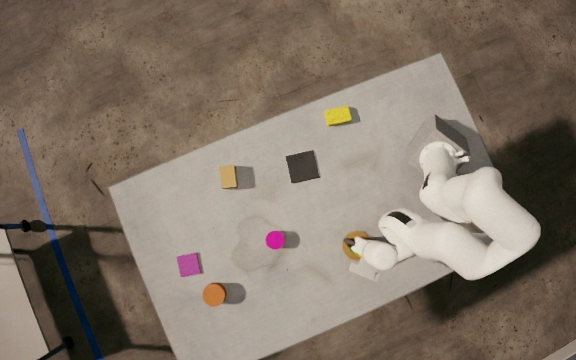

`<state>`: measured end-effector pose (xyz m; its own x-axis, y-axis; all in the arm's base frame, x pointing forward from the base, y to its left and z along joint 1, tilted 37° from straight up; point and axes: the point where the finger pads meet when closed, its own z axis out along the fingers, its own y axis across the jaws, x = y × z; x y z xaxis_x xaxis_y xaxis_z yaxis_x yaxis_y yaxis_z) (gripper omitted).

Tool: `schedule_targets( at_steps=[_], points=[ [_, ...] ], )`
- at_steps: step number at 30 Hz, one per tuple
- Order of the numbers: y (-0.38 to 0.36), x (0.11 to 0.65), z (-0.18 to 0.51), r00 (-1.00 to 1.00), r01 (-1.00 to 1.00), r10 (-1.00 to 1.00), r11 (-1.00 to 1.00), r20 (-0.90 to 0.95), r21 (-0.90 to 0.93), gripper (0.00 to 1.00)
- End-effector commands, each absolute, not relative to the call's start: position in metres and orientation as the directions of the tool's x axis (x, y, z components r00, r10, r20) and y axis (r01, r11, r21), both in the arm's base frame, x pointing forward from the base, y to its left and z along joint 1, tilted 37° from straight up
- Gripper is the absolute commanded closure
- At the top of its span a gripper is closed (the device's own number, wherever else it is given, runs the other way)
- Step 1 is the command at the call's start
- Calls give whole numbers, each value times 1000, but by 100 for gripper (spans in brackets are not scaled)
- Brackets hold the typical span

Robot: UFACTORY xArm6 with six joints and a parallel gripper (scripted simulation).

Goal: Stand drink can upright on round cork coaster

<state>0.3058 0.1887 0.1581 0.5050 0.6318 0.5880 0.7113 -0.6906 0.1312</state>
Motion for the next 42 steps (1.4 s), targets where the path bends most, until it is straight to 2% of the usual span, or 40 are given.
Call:
schedule_targets(
  at_steps=[1, 21, 42],
  points=[
    [189, 306, 159, 504, 711, 631, -691, 590, 132, 0],
    [188, 305, 162, 504, 712, 631, -690, 591, 130, 0],
    [157, 264, 232, 503, 712, 631, -690, 590, 131, 0]
  ],
)
